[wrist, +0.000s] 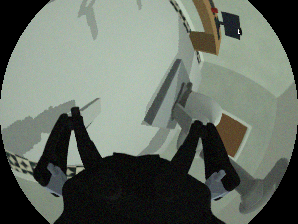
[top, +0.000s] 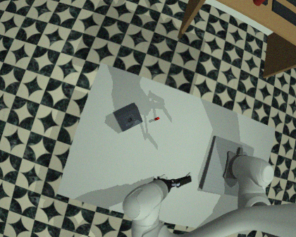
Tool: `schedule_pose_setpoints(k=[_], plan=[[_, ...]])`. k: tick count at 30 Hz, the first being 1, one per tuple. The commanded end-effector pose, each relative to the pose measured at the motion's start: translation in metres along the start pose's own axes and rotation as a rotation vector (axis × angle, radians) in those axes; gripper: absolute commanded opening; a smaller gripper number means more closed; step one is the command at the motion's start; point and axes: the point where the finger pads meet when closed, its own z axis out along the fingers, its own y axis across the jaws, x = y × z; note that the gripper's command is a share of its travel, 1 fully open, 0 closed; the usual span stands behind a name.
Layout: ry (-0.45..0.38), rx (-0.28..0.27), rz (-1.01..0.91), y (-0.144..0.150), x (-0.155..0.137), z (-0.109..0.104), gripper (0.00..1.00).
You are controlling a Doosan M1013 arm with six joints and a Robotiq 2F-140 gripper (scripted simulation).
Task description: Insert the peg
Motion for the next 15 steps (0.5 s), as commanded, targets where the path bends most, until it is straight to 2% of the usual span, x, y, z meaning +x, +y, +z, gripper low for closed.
schedule_pose_setpoints(k=[1, 6, 8, 15], plan=[[-0.021, 0.089, -0.068, -0.011, 0.030, -0.004, 1.00], [-0.027, 0.200, -0.151, -0.023, 0.072, -0.009, 1.00], [-0.027, 0.200, -0.151, -0.023, 0.072, -0.009, 1.00], [0.001, 0.350, -0.256, -0.034, 0.135, -0.017, 1.00]])
